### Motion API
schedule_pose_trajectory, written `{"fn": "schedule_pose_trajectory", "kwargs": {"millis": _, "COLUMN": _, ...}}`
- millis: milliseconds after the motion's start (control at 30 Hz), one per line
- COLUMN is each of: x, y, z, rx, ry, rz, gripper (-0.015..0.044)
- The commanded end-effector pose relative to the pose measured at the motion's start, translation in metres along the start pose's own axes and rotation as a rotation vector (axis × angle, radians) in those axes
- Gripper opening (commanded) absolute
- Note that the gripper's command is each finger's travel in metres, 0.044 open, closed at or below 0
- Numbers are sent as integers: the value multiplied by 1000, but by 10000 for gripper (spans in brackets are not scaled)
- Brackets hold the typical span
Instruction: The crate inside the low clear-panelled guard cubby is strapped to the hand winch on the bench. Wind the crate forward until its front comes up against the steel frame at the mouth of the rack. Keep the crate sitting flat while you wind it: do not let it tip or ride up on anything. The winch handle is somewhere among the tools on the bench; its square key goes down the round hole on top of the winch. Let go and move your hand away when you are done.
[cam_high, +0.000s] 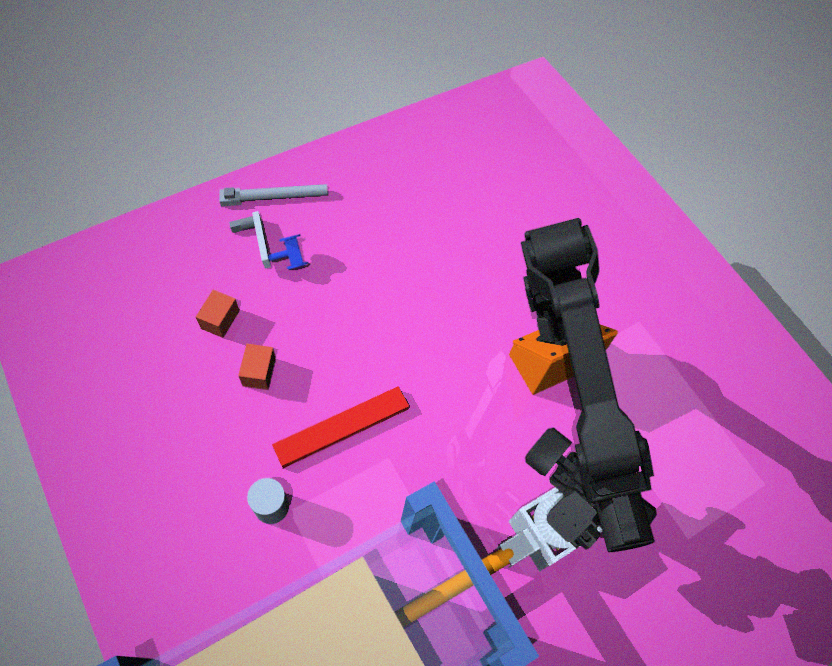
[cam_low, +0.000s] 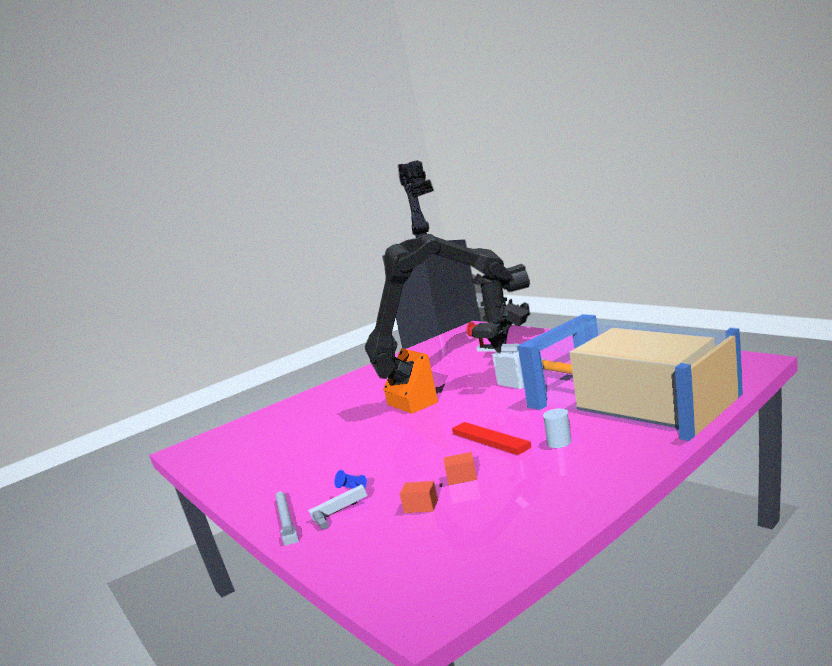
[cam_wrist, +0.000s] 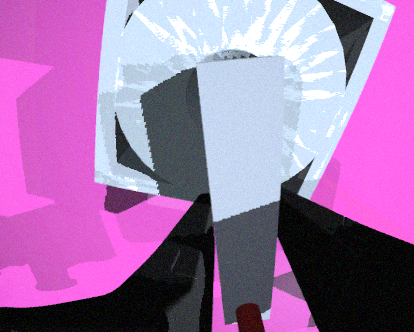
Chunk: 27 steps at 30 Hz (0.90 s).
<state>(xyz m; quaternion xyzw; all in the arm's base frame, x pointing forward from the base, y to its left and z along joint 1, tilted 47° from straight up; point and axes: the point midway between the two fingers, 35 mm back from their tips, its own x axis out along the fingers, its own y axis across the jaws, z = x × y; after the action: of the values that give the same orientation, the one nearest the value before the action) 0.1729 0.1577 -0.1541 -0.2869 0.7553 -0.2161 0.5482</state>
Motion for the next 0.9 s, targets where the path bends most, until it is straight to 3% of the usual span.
{"fn": "schedule_pose_trajectory", "kwargs": {"millis": 0, "x": 1, "y": 0, "z": 0, "rx": -1, "ry": 2, "rz": -2, "gripper": 131}}
{"fn": "schedule_pose_trajectory", "kwargs": {"millis": 400, "x": 1, "y": 0, "z": 0, "rx": -1, "ry": 2, "rz": -2, "gripper": 440}}
{"fn": "schedule_pose_trajectory", "kwargs": {"millis": 600, "x": -19, "y": 3, "z": 2, "rx": -1, "ry": -6, "rz": -7, "gripper": 440}}
{"fn": "schedule_pose_trajectory", "kwargs": {"millis": 867, "x": -121, "y": 7, "z": -7, "rx": -5, "ry": -50, "rz": -34, "gripper": 440}}
